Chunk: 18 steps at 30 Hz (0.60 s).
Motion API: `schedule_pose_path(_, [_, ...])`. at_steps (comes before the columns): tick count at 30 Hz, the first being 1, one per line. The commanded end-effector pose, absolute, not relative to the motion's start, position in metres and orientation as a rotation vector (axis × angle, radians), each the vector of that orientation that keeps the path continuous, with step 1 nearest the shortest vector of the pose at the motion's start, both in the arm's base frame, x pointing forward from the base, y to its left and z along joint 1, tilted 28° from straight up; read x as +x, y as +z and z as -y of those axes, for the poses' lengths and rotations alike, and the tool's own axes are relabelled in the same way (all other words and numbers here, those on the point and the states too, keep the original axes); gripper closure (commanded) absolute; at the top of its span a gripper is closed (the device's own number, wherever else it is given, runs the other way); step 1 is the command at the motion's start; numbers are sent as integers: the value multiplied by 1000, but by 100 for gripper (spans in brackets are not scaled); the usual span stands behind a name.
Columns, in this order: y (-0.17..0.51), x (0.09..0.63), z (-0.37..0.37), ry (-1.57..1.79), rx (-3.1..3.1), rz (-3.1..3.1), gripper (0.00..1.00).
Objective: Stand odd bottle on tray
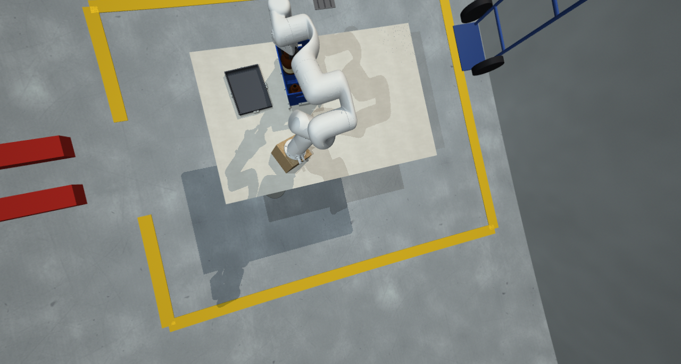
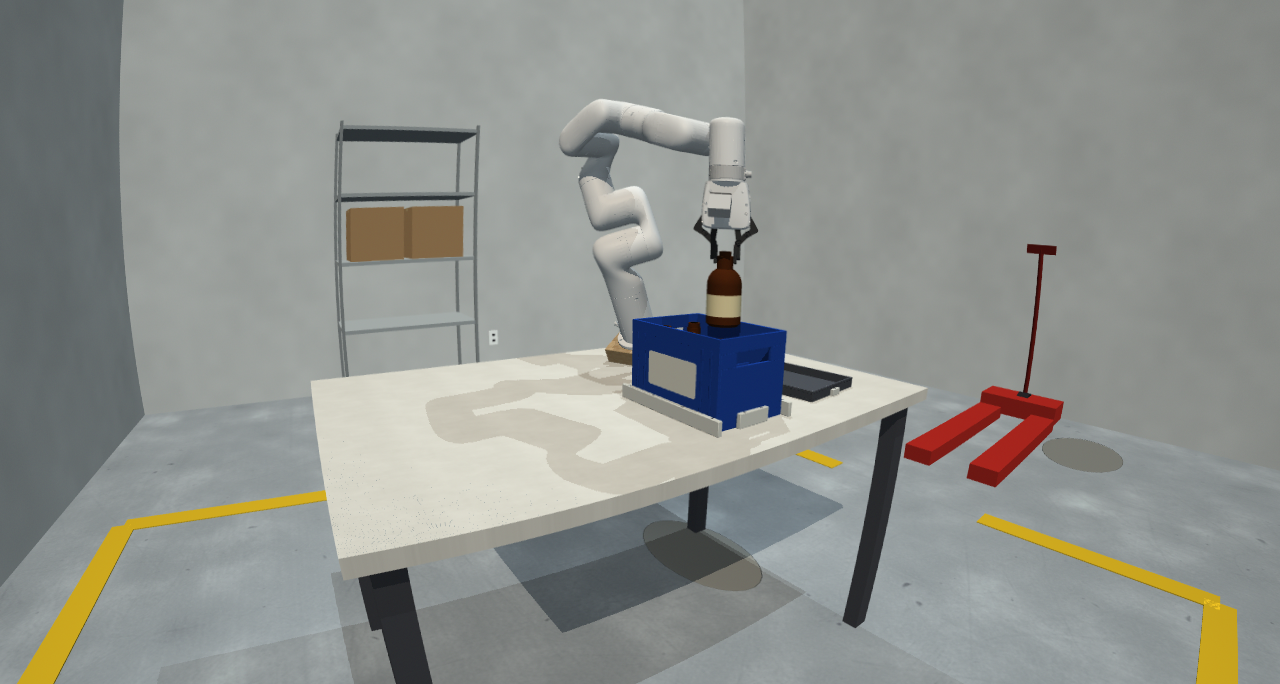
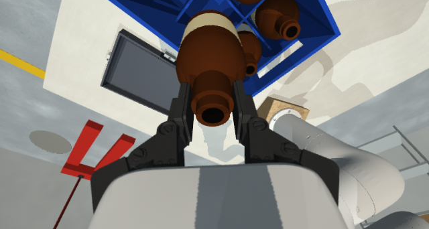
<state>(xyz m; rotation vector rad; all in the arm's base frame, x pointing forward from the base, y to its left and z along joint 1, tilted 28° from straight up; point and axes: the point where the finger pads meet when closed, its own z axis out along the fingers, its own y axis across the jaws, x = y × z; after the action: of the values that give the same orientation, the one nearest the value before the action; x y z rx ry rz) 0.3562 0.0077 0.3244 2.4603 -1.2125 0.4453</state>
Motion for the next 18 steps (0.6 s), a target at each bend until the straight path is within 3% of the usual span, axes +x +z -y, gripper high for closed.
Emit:
schedule_pose_path(1, [329, 357, -10, 451, 2462, 1211, 100])
schedule_pose_path(18, [341, 355, -16, 451, 2462, 1211, 100])
